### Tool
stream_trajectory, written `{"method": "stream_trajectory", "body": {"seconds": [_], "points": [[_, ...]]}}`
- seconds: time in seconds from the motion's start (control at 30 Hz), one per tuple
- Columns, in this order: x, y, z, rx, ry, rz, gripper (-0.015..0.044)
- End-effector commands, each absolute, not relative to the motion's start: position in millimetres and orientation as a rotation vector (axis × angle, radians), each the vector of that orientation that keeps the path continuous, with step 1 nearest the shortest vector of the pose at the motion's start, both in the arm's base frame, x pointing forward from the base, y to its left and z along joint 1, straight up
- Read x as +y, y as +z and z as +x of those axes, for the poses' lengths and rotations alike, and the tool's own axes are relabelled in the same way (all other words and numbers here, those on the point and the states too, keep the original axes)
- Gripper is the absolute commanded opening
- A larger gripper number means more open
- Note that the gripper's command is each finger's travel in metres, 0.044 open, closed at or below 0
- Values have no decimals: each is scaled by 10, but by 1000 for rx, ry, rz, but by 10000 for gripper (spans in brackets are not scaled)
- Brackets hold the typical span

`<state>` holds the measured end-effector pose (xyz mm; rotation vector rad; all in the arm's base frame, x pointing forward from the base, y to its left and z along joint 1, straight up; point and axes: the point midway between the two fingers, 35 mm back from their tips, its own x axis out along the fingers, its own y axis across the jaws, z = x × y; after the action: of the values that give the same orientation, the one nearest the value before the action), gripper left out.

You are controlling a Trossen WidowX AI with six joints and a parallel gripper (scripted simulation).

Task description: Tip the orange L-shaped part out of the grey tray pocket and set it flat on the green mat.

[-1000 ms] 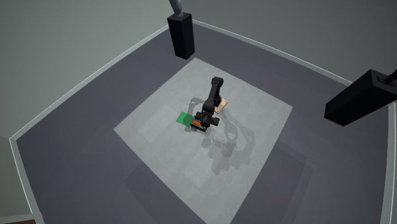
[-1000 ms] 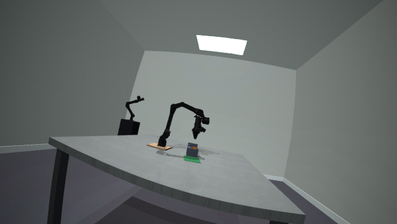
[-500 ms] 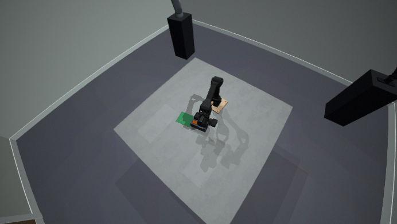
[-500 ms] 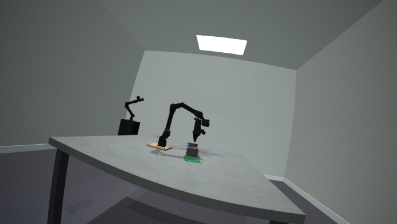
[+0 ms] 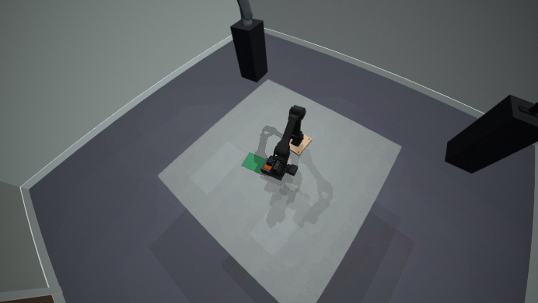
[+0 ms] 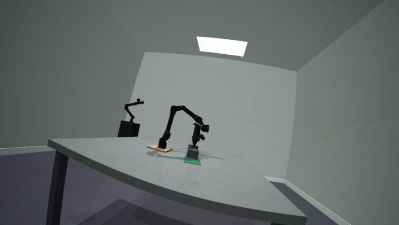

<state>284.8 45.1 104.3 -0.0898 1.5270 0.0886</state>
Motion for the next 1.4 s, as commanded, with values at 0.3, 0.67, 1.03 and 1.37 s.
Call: {"method": "stream_trajectory", "body": {"seconds": [0.3, 0.67, 1.03, 1.37], "points": [[456, 819, 2834, 1539, 89, -84, 180], [456, 663, 2831, 1539, 89, -84, 180], [456, 663, 2831, 1539, 89, -84, 180], [456, 663, 2831, 1539, 89, -84, 180]]}}
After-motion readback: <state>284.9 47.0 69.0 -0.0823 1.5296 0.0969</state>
